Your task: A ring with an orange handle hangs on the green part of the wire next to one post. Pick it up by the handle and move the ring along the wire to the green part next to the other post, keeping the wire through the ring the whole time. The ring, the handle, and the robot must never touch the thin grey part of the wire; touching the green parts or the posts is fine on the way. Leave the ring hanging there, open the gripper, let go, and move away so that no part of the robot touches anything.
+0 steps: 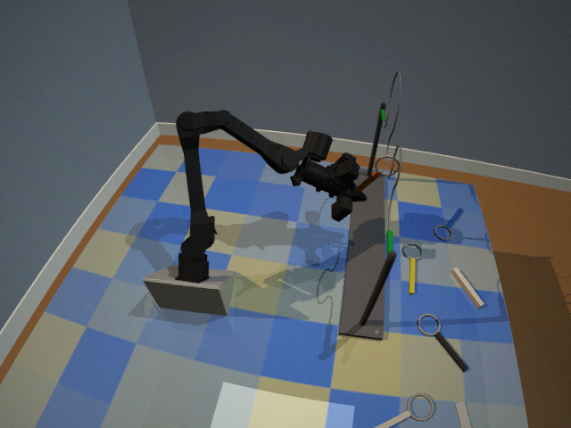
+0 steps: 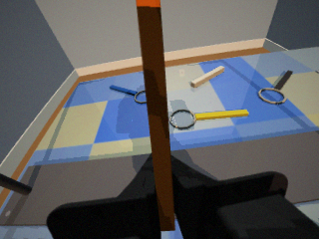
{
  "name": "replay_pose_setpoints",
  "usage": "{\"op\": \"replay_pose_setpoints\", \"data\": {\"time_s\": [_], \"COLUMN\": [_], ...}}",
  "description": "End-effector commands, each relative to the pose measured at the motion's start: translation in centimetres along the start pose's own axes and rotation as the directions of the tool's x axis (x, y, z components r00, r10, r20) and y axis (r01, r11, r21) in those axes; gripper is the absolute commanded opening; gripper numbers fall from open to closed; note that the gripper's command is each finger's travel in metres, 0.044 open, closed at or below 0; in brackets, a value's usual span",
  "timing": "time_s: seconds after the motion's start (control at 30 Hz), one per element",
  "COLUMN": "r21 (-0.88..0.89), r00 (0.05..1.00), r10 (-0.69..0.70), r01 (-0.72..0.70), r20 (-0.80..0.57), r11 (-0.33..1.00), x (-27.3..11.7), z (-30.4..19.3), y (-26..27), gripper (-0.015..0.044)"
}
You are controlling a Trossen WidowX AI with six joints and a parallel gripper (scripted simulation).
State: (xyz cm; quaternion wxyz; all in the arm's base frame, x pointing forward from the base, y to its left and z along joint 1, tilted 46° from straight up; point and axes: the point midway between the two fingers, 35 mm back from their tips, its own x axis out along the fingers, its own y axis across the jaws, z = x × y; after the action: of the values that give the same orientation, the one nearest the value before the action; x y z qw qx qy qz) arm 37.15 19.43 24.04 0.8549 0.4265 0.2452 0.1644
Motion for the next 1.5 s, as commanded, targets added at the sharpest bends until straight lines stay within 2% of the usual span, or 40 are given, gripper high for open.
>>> {"op": "replay_pose_setpoints", "data": {"time_s": [0.0, 0.9, 1.47], "r21": [-0.028, -0.132, -0.337], "r00": [1.0, 0.998, 0.984], "r10": [-0.006, -0.06, -0.18], "r01": [0.006, 0.059, 0.168], "r20": [0.0, -0.007, -0.003], "r11": [1.0, 0.989, 0.926], "x": [-0.3, -0.9, -1.9], "z": [0.1, 0.4, 1.3], "y": [-0.5, -4.6, -8.9], "gripper": [-0.015, -0.015, -0.015]}}
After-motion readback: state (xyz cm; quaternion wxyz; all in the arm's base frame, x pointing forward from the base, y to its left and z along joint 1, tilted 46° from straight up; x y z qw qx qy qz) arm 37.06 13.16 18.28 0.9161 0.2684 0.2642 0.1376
